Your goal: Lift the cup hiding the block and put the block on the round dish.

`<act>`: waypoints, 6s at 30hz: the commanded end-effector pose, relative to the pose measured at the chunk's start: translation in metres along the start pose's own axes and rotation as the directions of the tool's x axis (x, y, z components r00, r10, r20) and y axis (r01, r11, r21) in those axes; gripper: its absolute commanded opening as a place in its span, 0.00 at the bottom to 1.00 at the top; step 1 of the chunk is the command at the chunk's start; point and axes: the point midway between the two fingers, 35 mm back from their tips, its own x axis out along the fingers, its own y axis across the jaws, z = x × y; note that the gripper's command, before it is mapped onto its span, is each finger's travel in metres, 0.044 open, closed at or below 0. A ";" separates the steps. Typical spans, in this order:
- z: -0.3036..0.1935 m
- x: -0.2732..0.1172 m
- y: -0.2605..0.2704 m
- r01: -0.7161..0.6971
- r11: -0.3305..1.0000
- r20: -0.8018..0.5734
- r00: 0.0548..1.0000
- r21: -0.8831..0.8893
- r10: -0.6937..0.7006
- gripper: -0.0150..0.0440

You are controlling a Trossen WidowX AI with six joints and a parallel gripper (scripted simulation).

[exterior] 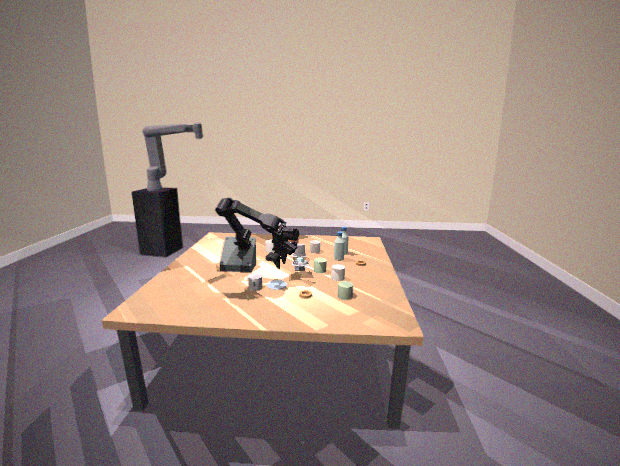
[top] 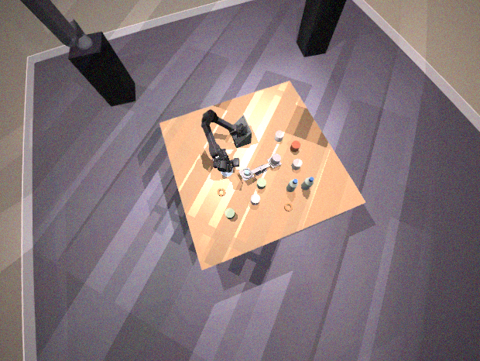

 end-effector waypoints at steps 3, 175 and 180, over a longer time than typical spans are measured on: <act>0.008 0.000 0.020 -0.012 0.983 -0.013 1.000 -0.183 0.010 0.69; -0.019 0.079 -0.027 -0.012 0.158 -0.031 0.993 -0.987 -0.117 0.25; -0.018 0.076 -0.029 -0.008 0.164 -0.029 0.992 -0.986 -0.123 0.34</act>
